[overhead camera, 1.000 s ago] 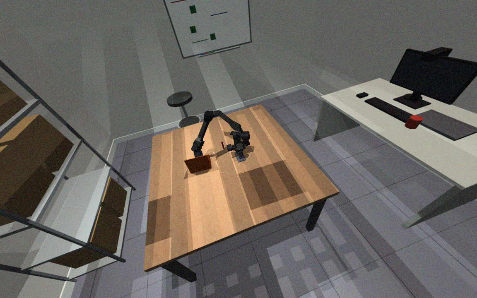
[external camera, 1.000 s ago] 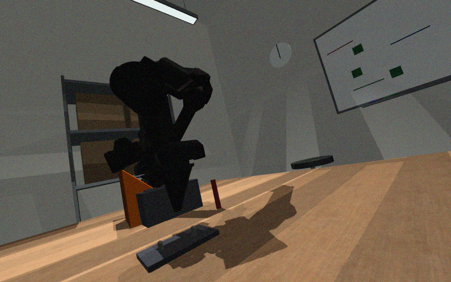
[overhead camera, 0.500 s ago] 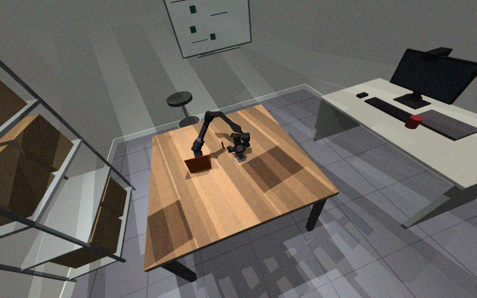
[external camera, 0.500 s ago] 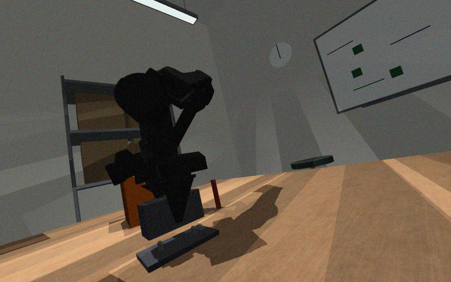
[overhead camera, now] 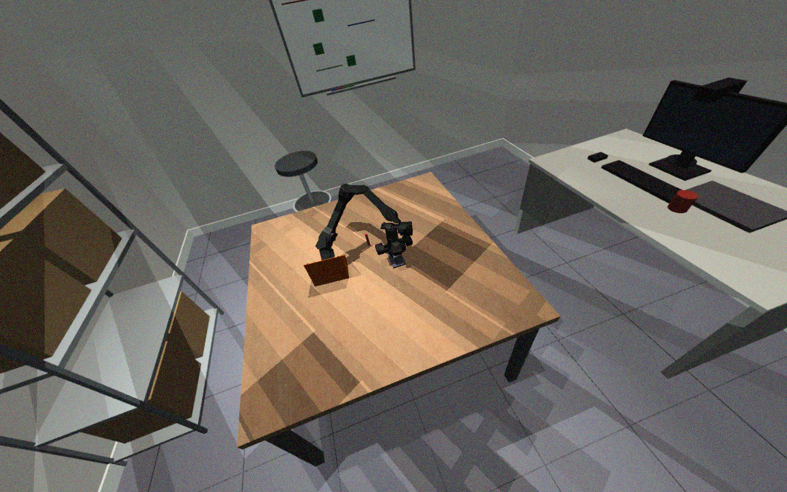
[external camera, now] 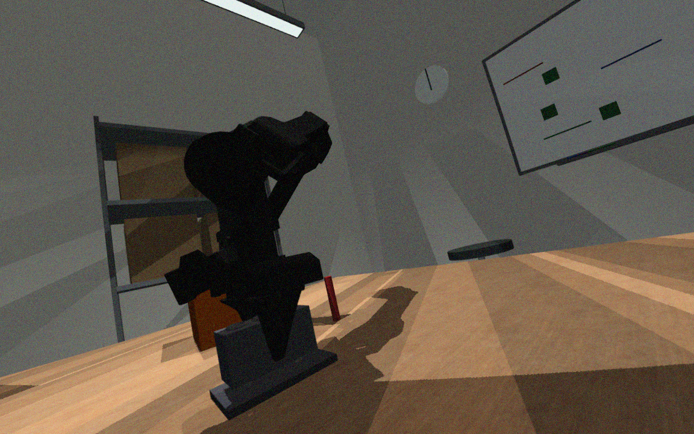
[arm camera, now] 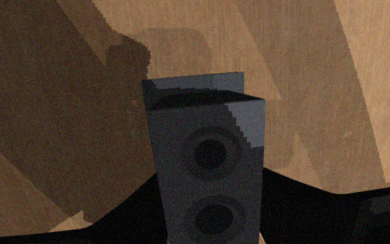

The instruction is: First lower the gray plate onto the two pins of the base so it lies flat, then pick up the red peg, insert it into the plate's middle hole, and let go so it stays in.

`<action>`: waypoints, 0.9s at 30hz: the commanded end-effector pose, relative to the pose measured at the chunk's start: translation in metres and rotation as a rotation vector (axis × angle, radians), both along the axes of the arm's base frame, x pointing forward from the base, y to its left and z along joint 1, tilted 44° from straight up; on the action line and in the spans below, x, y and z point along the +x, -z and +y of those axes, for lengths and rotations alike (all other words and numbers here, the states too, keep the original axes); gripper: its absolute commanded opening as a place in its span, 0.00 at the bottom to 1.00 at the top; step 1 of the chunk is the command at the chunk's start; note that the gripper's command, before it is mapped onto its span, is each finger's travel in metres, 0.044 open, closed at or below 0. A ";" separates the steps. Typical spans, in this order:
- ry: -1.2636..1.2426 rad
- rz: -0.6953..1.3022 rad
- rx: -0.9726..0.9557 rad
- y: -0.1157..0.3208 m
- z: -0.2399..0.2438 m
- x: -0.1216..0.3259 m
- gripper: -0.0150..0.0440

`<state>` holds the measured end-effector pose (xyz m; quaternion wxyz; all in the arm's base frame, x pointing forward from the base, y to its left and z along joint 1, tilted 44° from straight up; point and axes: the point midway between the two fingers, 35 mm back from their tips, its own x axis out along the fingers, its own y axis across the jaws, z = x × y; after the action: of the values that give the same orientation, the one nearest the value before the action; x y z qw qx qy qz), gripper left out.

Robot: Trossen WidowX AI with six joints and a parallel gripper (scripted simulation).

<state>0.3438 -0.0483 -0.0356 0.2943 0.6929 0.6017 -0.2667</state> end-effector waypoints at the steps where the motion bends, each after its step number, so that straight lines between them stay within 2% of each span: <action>1: 0.000 -0.001 0.000 0.000 -0.001 0.000 0.25; 3: 0.000 -0.001 0.000 0.000 -0.001 0.000 0.25; 20: 0.000 -0.001 0.000 0.000 -0.001 0.000 1.00; 27: 0.001 -0.001 -0.002 -0.007 -0.009 0.000 1.00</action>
<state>0.3436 -0.0492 -0.0343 0.2925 0.6931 0.6022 -0.2673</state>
